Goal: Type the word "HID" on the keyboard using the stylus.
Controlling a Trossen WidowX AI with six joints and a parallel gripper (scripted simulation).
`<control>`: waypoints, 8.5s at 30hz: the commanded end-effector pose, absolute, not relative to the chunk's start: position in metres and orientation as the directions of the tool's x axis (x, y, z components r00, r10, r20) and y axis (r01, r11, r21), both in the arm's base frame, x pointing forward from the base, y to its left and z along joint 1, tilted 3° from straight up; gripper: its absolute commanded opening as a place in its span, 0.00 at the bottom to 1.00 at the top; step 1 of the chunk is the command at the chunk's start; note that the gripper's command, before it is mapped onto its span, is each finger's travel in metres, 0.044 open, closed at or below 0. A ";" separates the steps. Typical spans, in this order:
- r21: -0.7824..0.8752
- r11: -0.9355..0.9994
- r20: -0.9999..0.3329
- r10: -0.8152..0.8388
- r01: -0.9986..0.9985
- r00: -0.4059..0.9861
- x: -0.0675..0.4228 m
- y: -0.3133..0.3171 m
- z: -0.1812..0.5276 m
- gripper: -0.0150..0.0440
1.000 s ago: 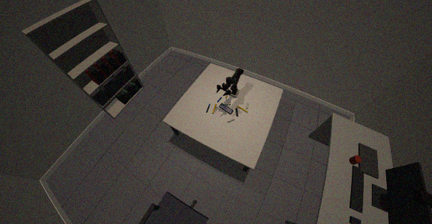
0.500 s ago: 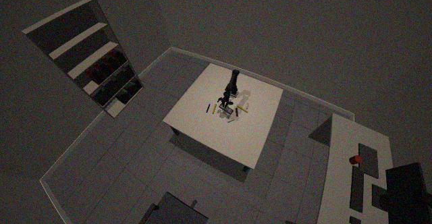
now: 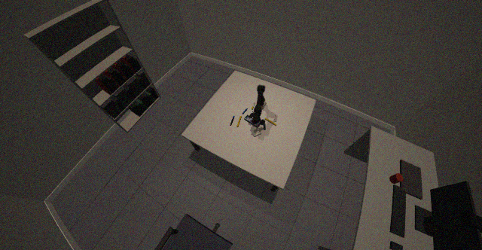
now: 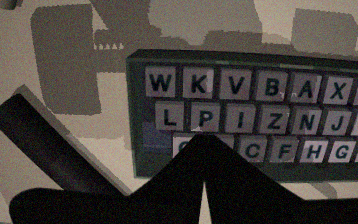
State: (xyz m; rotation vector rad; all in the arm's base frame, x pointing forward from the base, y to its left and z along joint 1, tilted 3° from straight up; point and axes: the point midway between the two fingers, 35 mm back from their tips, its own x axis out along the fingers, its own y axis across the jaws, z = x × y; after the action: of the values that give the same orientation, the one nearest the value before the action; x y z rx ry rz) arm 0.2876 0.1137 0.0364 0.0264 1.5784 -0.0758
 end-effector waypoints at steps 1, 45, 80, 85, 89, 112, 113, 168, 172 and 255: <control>-0.035 0.997 -0.999 -0.035 0.070 -0.006 0.290 0.115 0.039 0.25; -0.044 0.997 -0.999 -0.043 0.070 -0.008 0.253 0.015 0.043 0.25; -0.037 0.997 -0.999 -0.036 0.070 -0.008 0.259 0.093 0.100 0.25; -0.031 0.997 -0.999 -0.032 0.067 0.008 0.261 0.093 0.098 0.25; -0.033 0.997 -0.999 -0.033 0.067 0.005 0.261 0.093 0.098 0.43; -0.154 0.630 -0.988 -0.101 0.761 -0.116 0.264 0.035 0.087 0.51; -0.174 0.528 -0.985 -0.108 0.832 -0.137 0.263 0.027 0.086 0.51; 0.054 -0.999 -0.861 -0.043 -0.007 -0.507 0.209 -0.111 0.056 0.51; 0.054 -0.999 -0.861 -0.043 -0.007 -0.507 0.209 -0.111 0.053 0.51; 0.054 -0.998 -0.863 -0.041 -0.012 -0.504 0.210 -0.111 0.061 0.25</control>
State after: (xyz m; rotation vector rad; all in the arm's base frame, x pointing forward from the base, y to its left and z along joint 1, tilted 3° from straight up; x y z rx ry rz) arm 0.2086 -0.1122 0.0494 1.5445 -0.0783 -2.7127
